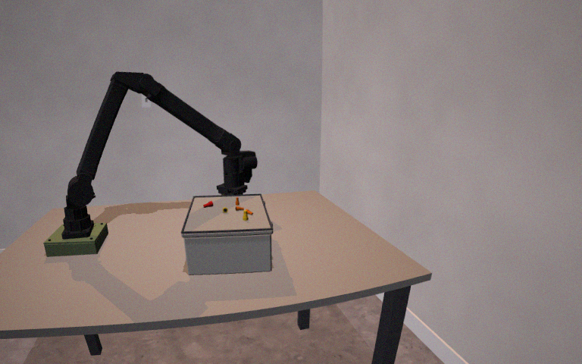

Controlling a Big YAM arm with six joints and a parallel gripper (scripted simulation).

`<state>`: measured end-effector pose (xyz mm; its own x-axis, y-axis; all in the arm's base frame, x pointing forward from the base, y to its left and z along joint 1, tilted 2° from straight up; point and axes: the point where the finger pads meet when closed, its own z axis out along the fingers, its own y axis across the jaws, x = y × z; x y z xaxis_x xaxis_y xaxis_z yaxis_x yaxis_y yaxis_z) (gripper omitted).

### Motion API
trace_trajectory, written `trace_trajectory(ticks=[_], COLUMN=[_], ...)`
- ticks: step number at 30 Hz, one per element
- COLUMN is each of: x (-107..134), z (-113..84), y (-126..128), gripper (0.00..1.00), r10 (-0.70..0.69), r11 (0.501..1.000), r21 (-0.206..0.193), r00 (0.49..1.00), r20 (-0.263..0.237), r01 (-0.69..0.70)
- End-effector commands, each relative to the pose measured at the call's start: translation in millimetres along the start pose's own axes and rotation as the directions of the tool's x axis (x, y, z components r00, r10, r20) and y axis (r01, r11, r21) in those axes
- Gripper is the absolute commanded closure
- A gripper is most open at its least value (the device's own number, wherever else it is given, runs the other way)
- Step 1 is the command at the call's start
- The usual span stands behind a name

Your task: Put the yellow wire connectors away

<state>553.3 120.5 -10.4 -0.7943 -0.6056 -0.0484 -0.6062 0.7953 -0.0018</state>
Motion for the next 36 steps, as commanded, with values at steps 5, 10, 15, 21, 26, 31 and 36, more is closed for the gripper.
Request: trace_trajectory(ticks=[5, 10, 15, 21, 26, 31, 36], x=[1.1, 1.5, 1.7, 1.9, 1.9, 2.0, 2.0], z=[16.4, 16.4, 16.4, 16.4, 16.4, 16.4, 16.4], y=[8.2, 8.4, 8.4, 8.5, 8.5, 8.5, 8.5], gripper=[0.72, 0.72, 0.72, 0.72, 0.72, 0.72, 0.72], r10=[0.005, 0.005, 0.005, 0.005, 0.005, 0.005, 0.005], r11=[1.0, 1.0, 1.0, 1.0, 1.0, 1.0, 1.0], r21=[-0.006, -0.006, -0.007, -0.007, -0.007, -0.007, -0.007], r00=[1.0, 1.0, 1.0, 1.0, 1.0, 1.0, 1.0], r20=[-0.017, -0.018, -0.019, -0.02, -0.02, -0.02, -0.02], r01=[-0.005, -0.005, -0.005, -0.005, -0.005, -0.005, -0.005])
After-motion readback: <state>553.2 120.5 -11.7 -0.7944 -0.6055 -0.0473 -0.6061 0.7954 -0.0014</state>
